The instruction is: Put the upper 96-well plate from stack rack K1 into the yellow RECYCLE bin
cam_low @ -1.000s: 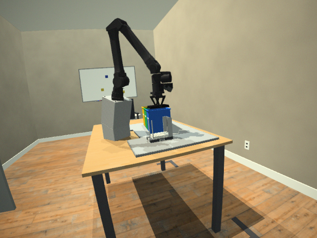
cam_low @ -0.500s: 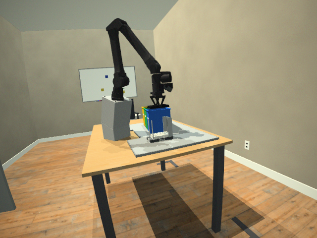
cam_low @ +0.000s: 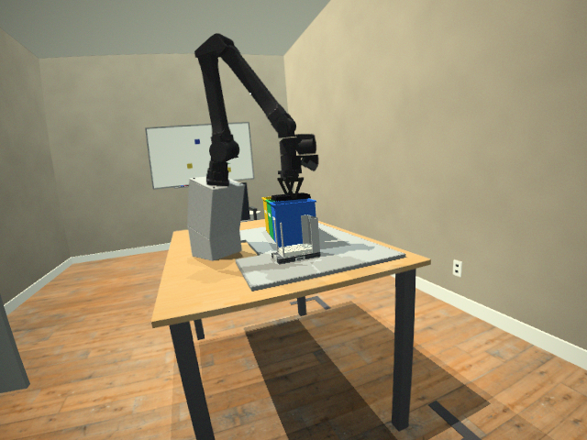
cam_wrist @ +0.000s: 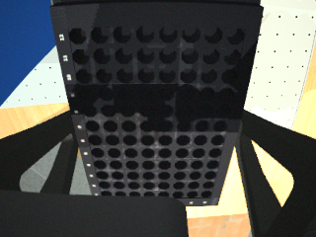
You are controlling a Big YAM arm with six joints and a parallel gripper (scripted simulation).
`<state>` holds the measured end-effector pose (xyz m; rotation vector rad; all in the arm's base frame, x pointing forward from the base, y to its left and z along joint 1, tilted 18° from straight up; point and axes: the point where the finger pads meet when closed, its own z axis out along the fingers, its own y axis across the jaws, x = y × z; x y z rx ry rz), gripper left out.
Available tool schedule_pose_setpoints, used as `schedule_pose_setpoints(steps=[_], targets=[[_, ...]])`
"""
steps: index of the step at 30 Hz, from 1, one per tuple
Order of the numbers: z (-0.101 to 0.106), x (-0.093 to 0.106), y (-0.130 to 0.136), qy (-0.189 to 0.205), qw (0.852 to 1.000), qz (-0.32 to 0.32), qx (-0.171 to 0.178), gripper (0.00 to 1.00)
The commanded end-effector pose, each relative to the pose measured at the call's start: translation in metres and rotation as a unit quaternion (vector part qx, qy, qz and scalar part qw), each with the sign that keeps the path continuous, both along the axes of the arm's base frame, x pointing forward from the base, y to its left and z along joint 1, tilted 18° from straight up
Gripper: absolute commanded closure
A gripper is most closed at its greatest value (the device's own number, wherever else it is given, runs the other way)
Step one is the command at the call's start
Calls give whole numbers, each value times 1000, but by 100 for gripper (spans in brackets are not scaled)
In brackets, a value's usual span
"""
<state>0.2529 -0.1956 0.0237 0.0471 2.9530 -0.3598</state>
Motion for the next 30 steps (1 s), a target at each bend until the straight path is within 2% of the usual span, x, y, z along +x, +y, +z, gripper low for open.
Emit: schedule_pose_setpoints(steps=[1,12,13,15,17,21,23,27,29,30], targets=[[8,11,11,-21,1000,-12,-9,100],[2,16,40,-22,1000,-12,-8,100],[10,28,38,-34,999,-12,-14,100],[-1,18,49,-24,1000,-12,-9,100],[-3,17,57,-19,1000,-12,-6,100],[-5,21,69,-23,1000,-12,-7,100],[-2,29,73,-31,999,-12,-9,100],[-18,19,90,-6,1000,-12,-2,100],[-18,19,90,-6,1000,-12,-2,100],[-11,32,90,-19,1000,-12,-5,100]])
